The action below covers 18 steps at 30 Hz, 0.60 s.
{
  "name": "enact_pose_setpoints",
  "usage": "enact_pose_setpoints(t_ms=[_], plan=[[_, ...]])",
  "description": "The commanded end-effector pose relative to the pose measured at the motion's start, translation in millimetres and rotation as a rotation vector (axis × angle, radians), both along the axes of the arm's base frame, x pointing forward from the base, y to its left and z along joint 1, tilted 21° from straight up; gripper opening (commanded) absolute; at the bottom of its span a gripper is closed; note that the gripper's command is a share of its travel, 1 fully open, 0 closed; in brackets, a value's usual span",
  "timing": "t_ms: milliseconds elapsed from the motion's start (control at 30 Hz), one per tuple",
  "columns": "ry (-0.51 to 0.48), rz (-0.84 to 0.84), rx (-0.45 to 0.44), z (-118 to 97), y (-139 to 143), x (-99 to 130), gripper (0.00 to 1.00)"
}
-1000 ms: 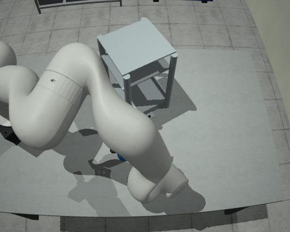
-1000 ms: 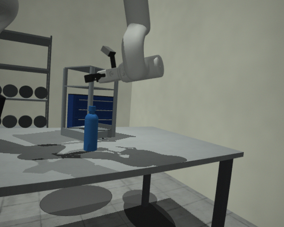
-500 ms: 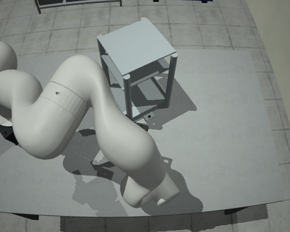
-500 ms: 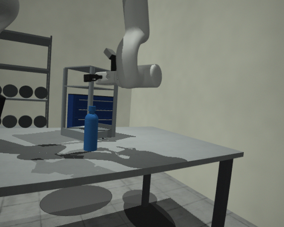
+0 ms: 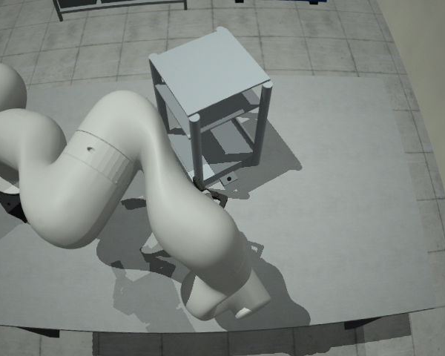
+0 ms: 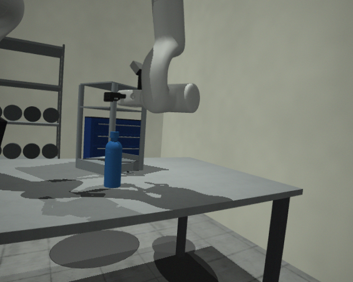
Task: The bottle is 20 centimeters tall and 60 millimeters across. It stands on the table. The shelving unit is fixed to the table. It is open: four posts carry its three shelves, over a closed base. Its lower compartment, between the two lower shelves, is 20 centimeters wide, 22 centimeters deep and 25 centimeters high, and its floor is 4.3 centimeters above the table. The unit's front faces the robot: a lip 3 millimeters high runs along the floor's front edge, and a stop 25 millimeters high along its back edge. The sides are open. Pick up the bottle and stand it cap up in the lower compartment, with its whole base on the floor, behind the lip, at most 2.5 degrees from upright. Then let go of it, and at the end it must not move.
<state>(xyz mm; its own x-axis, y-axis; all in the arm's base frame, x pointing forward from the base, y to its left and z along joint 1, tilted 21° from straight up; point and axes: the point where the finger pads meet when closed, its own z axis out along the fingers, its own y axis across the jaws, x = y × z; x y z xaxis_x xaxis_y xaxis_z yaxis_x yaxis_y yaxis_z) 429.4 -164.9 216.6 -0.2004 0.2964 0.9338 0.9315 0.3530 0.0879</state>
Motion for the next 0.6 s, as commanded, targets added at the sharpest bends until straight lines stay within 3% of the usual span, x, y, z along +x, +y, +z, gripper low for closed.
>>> enact_pose_setpoints(t_ms=[0, 567], plan=[[0.001, -0.002, 0.001, 0.6, -0.2, 0.3, 0.84], [0.001, -0.003, 0.000, -1.1, -0.7, 0.7, 0.84]])
